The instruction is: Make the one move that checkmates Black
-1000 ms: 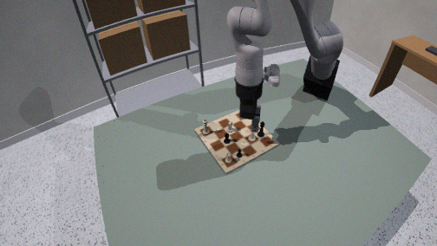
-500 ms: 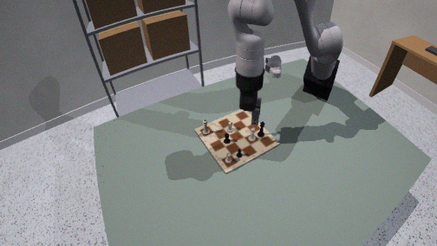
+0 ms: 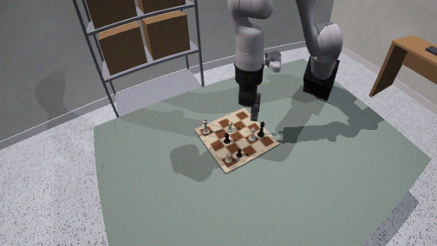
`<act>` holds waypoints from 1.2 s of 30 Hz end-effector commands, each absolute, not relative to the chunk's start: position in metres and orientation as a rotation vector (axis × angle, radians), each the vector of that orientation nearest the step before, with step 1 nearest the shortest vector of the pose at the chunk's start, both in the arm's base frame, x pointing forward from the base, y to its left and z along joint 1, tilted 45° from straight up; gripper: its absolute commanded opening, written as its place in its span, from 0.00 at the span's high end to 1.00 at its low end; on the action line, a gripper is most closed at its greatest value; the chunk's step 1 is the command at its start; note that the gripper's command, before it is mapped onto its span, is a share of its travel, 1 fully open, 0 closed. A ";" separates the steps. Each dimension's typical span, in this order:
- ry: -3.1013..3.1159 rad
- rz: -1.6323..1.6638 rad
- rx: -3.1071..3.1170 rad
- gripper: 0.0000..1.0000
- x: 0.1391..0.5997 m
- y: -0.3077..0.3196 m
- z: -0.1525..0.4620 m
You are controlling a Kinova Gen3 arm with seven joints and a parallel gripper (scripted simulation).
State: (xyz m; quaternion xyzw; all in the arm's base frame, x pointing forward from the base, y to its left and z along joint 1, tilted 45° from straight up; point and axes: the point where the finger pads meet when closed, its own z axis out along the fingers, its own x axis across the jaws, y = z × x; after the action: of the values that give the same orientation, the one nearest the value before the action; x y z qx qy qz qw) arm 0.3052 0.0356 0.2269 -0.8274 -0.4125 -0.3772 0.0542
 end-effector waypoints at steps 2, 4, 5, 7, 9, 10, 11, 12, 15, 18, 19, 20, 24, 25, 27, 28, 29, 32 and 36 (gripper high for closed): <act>-1.244 -1.154 -2.513 0.21 0.305 0.034 0.229; -1.244 -1.154 -2.513 0.21 0.305 0.034 0.229; -1.244 -1.154 -2.513 0.21 0.305 0.034 0.229; -1.244 -1.154 -2.513 0.21 0.305 0.034 0.229; -1.244 -1.154 -2.513 0.00 0.305 0.034 0.229; -1.244 -1.154 -2.513 0.00 0.305 0.034 0.229; -1.244 -1.154 -2.513 0.00 0.305 0.034 0.229; -1.244 -1.154 -2.513 0.00 0.305 0.034 0.229; -1.244 -1.154 -2.513 0.00 0.305 0.034 0.229; -1.244 -1.154 -2.513 0.00 0.305 0.034 0.229; -1.244 -1.154 -2.513 0.00 0.305 0.034 0.229; -1.244 -1.154 -2.513 0.00 0.305 0.034 0.229; -1.244 -1.154 -2.513 0.00 0.305 0.034 0.229; -1.244 -1.154 -2.513 0.00 0.305 0.034 0.229; -1.244 -1.154 -2.513 0.00 0.305 0.034 0.229; -1.244 -1.154 -2.513 0.00 0.305 0.034 0.229; -1.244 -1.154 -2.513 0.00 0.305 0.034 0.229; -1.244 -1.153 -2.514 0.00 0.305 0.034 0.229; -1.244 -1.154 -2.514 0.00 0.303 0.032 0.232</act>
State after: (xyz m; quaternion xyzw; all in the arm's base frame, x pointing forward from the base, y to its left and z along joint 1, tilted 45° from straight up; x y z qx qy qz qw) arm 0.3027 0.0335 0.2297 -0.8278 -0.4117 -0.3772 0.0545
